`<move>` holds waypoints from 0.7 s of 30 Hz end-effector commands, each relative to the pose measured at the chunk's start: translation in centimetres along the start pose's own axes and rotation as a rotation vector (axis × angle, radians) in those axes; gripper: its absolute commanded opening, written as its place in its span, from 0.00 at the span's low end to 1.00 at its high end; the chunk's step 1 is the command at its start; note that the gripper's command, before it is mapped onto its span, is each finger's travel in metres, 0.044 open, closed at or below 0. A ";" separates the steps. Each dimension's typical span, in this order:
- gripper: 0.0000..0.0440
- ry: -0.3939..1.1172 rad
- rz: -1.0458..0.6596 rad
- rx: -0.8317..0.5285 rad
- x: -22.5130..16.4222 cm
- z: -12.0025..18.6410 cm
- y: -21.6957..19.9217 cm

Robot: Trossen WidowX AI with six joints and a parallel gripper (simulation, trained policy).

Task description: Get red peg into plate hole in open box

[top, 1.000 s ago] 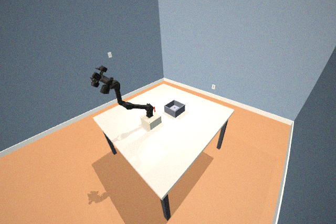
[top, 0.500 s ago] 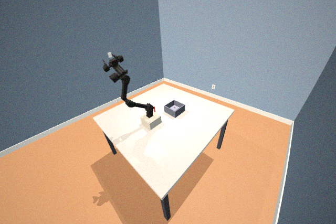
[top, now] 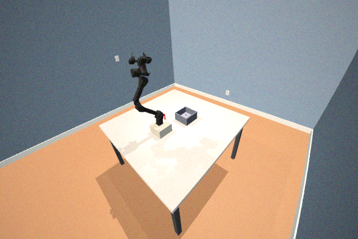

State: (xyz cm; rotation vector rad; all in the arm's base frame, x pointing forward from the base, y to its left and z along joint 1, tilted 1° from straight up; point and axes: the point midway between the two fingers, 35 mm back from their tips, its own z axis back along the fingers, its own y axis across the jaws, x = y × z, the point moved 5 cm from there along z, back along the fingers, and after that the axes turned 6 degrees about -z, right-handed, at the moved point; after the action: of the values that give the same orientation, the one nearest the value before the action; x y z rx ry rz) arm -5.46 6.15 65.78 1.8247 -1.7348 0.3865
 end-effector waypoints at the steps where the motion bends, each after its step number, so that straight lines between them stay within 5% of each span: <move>1: 1.00 -0.038 -0.048 -0.091 0.5 0.0 -3.3; 21: 1.00 -0.143 -0.371 -0.695 -1.6 3.6 -21.8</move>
State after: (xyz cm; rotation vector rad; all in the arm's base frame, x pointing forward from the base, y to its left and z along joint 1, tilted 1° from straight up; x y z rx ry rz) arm 13.51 4.80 58.66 1.6442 -1.3736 -0.3951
